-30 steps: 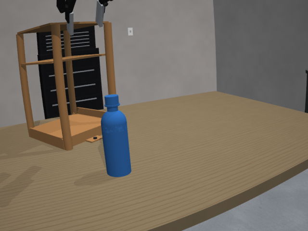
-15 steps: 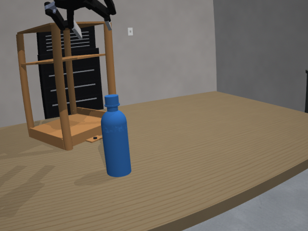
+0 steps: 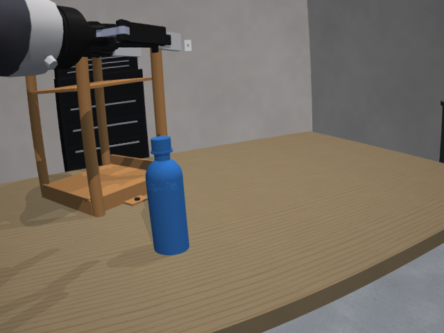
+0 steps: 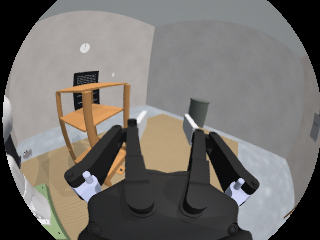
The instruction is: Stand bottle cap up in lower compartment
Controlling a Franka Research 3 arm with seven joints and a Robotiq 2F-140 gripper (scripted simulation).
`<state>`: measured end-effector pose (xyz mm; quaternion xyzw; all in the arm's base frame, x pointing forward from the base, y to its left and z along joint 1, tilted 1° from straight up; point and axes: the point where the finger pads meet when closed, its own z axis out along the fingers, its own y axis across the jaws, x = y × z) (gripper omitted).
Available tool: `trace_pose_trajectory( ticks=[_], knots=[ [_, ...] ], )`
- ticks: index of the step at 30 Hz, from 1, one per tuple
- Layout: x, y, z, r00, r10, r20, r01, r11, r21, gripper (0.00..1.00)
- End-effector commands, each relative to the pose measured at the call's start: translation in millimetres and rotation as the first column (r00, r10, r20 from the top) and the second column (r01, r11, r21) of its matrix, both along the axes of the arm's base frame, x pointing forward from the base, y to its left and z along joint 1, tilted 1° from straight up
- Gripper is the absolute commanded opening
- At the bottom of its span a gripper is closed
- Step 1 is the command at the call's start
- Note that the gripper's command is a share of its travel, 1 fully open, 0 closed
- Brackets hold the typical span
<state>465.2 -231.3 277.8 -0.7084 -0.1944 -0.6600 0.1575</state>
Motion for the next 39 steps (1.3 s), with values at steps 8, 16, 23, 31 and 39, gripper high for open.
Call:
trace_pose_trajectory(
  ticks=[8, 16, 23, 31, 39],
  knots=[
    [-4.9, -34, -7.4, 0.98, -0.192, 0.044, 0.189, 0.98, 0.063, 0.46],
    [-4.9, -34, -8.1, 0.98, -0.192, 0.044, 0.189, 0.98, 0.063, 0.46],
    [-4.9, -34, -11.2, 0.98, -0.192, 0.044, 0.189, 0.98, 0.063, 0.46],
    [-5.0, -34, -18.8, 0.98, -0.192, 0.044, 0.189, 0.98, 0.063, 0.46],
    [-5.1, -34, -27.7, 0.98, -0.192, 0.044, 0.189, 0.98, 0.063, 0.46]
  ],
)
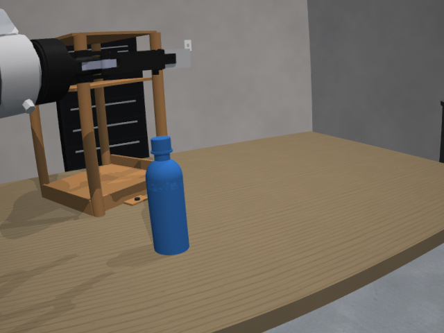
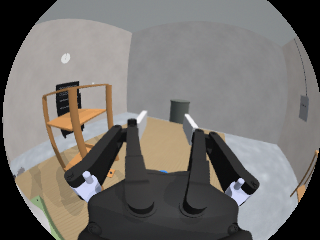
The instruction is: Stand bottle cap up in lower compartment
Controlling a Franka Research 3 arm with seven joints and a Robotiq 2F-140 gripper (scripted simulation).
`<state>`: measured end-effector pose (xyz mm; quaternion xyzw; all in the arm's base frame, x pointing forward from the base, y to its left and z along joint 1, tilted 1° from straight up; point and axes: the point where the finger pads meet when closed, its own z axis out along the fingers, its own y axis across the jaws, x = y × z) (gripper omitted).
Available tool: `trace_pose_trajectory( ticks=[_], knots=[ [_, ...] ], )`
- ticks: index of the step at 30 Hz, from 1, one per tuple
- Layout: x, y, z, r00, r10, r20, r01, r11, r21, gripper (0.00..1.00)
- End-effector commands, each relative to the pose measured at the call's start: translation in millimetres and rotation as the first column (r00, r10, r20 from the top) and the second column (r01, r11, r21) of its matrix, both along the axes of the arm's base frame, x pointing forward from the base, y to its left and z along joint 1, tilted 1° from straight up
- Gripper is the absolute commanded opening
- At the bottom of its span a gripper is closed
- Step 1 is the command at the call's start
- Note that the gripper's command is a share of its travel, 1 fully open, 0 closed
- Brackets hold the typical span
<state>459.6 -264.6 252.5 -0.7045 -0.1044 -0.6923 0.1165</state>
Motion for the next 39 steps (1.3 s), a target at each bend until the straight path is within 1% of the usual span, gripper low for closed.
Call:
trace_pose_trajectory(
  ticks=[1, 9, 12, 26, 28, 39],
  knots=[
    [0.5, -1, -4.2, 1.0, -0.002, 0.01, 0.002, 1.0, -0.017, 0.46],
    [0.3, -1, -20.7, 1.0, -0.002, 0.01, 0.002, 1.0, -0.017, 0.46],
    [0.3, -1, -23.1, 1.0, -0.002, 0.01, 0.002, 1.0, -0.017, 0.46],
    [0.0, -1, -61.1, 1.0, -0.002, 0.01, 0.002, 1.0, -0.017, 0.46],
    [0.0, -1, -61.1, 1.0, -0.002, 0.01, 0.002, 1.0, -0.017, 0.46],
    [-0.4, -2, -94.4, 1.0, -0.002, 0.01, 0.002, 1.0, -0.017, 0.46]
  ],
)
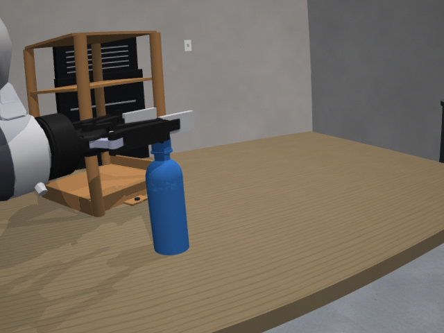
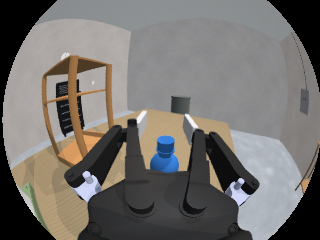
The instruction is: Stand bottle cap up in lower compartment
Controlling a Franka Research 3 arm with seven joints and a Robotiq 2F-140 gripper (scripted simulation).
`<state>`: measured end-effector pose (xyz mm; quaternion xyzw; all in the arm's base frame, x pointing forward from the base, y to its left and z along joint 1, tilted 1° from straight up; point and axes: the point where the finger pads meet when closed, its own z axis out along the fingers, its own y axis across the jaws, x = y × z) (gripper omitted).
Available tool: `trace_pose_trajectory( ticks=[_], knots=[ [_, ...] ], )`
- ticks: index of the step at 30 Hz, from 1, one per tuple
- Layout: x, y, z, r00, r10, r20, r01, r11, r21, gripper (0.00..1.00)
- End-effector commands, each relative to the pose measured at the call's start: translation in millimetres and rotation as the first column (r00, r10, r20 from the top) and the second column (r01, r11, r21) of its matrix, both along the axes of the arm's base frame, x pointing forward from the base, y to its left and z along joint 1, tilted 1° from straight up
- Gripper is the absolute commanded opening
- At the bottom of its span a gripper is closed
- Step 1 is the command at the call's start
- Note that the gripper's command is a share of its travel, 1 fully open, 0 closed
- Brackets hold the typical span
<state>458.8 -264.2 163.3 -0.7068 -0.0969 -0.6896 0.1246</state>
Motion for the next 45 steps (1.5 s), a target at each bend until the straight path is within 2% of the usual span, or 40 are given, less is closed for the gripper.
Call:
trace_pose_trajectory(
  ticks=[1, 21, 37, 45],
  knots=[
    [0.4, -2, -8.1, 1.0, -0.003, 0.02, 0.003, 0.999, -0.038, 0.46],
    [-0.1, -2, -57.9, 1.0, -0.003, 0.02, 0.003, 0.999, -0.038, 0.46],
    [-0.3, -2, -84.0, 1.0, -0.003, 0.02, 0.003, 0.999, -0.038, 0.46],
    [-0.4, -2, -90.6, 1.0, -0.003, 0.02, 0.003, 0.999, -0.038, 0.46]
  ],
)
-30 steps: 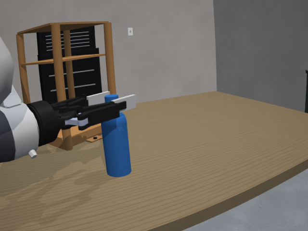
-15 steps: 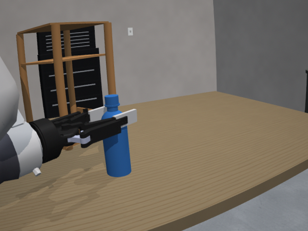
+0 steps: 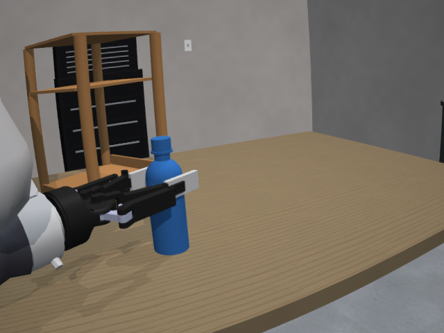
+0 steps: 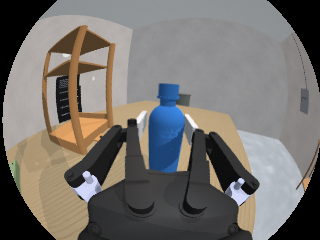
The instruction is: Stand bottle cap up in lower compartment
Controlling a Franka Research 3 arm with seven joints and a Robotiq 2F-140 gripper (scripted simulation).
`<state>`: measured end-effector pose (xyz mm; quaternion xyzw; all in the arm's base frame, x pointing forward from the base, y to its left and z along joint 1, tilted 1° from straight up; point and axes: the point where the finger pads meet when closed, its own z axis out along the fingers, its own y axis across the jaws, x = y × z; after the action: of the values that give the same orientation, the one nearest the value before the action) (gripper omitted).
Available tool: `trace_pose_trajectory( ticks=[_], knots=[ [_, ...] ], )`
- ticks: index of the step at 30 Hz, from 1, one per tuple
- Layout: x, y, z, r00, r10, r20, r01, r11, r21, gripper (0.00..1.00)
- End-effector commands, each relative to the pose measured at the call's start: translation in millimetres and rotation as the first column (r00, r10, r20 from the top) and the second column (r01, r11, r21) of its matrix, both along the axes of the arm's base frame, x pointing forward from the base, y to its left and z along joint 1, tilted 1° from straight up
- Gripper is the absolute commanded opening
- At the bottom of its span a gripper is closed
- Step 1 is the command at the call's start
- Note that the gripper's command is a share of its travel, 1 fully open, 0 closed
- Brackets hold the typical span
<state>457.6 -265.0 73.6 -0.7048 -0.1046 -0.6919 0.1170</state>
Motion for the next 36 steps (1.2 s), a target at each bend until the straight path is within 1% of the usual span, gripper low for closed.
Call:
trace_pose_trajectory(
  ticks=[1, 10, 36],
  knots=[
    [0.8, -1.4, -1.8, 1.0, -0.003, 0.011, 0.003, 1.0, -0.017, 0.46],
    [0.7, -1.5, -6.3, 1.0, -0.003, 0.011, 0.003, 1.0, -0.017, 0.46],
    [0.7, -1.5, -7.0, 1.0, -0.003, 0.011, 0.003, 1.0, -0.017, 0.46]
  ],
)
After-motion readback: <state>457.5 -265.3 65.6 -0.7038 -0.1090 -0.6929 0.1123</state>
